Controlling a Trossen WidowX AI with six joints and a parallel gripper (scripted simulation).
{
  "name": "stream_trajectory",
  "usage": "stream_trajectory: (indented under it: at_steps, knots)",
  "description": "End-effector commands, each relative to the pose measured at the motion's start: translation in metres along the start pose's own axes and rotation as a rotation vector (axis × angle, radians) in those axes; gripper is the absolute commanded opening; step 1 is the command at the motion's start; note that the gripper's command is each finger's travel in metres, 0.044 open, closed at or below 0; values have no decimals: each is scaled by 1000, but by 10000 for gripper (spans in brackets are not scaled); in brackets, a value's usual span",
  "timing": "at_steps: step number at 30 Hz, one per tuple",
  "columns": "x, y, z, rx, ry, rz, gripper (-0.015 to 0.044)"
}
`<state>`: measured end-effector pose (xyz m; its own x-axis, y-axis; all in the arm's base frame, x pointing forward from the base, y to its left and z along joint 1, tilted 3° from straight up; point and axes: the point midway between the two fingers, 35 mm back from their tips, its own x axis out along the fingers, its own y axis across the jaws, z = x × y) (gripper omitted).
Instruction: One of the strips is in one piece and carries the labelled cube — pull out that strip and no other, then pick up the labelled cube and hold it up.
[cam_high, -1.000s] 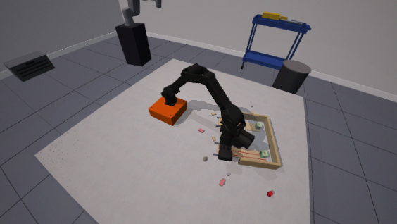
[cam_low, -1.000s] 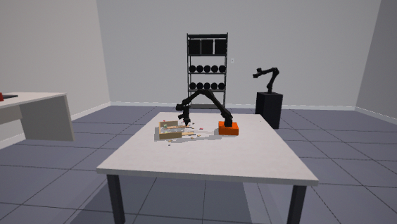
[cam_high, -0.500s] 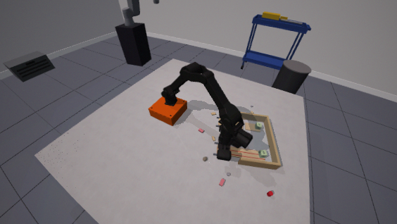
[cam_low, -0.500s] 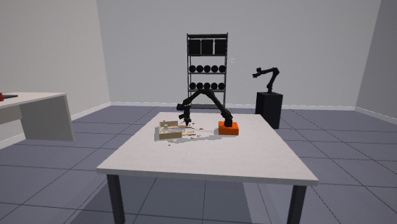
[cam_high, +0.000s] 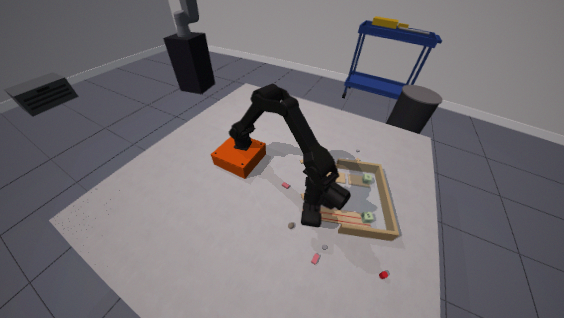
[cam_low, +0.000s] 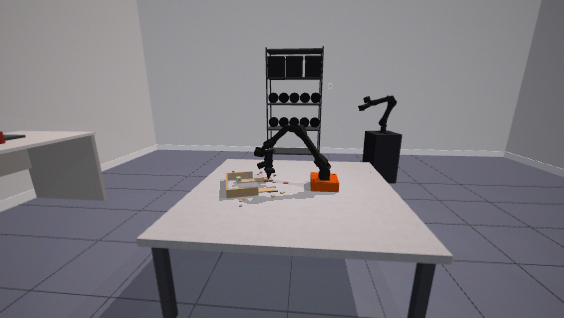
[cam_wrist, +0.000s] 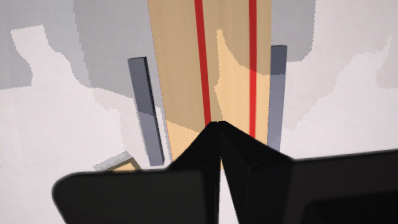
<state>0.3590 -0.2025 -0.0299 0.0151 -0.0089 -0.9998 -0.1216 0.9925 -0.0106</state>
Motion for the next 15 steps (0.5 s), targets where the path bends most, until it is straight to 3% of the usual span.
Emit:
stream_trajectory:
  at_steps: [1, 15]
  knots:
    - [6, 0, -12, 2, 20, 4, 0]
    - [7, -1, -33, 2, 22, 4, 0]
